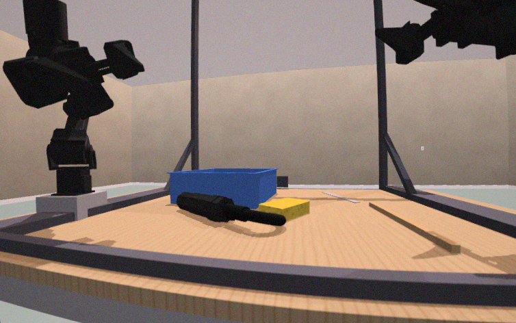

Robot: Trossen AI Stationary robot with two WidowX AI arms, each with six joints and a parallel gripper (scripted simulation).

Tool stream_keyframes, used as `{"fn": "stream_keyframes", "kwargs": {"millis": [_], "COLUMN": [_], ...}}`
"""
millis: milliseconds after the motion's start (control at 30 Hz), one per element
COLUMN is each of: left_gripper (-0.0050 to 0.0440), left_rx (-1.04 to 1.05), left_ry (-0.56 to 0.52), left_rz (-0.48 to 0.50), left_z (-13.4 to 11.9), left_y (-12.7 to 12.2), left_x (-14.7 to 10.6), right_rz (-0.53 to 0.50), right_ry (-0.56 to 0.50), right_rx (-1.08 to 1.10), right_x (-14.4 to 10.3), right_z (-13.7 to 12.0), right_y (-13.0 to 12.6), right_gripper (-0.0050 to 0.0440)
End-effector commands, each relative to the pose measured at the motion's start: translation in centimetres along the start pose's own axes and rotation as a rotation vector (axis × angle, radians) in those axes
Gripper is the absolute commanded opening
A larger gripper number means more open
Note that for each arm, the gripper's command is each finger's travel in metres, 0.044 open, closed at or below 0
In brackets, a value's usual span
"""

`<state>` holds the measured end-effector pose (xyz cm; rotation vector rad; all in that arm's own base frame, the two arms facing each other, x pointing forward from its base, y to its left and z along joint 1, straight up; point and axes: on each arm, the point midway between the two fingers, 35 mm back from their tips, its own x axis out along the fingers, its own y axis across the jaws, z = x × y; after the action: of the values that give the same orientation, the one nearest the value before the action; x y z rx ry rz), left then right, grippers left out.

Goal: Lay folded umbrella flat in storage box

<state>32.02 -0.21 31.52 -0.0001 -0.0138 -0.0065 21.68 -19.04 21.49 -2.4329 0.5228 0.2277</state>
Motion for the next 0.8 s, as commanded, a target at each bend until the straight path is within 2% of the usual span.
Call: {"fn": "stream_keyframes", "kwargs": {"millis": [0, 233, 300, 333, 567, 767], "left_gripper": [0.04, 0.04, 0.04, 0.04, 0.04, 0.04], "left_rx": [-0.004, 0.001, 0.001, 0.005, 0.029, 0.052], "left_ry": [0.025, 0.203, 0.203, 0.241, 0.384, 0.5], "left_rz": [-0.023, -0.113, -0.113, -0.126, -0.204, -0.234], "left_z": [1.4, 2.0, 2.0, 1.8, 1.6, 0.1], "left_y": [-0.9, -4.7, -4.7, -5.3, -9.4, -11.1], "left_x": [1.2, 5.4, 5.4, 6.0, 9.1, 9.6], "right_rz": [0.022, 0.135, 0.135, 0.141, 0.276, 0.386], "right_ry": [0.01, 0.019, 0.019, 0.041, 0.029, 0.042], "right_rx": [0.041, 0.254, 0.254, 0.282, 0.523, 0.678], "right_x": [0.0, 0.7, 0.7, 0.7, 1.8, 2.4], "right_z": [0.4, 2.5, 2.5, 1.8, 4.5, 6.1], "right_y": [-0.6, -1.7, -1.7, -2.5, -3.9, -4.7], "right_gripper": [0.044, 0.044, 0.044, 0.044, 0.044, 0.044]}}
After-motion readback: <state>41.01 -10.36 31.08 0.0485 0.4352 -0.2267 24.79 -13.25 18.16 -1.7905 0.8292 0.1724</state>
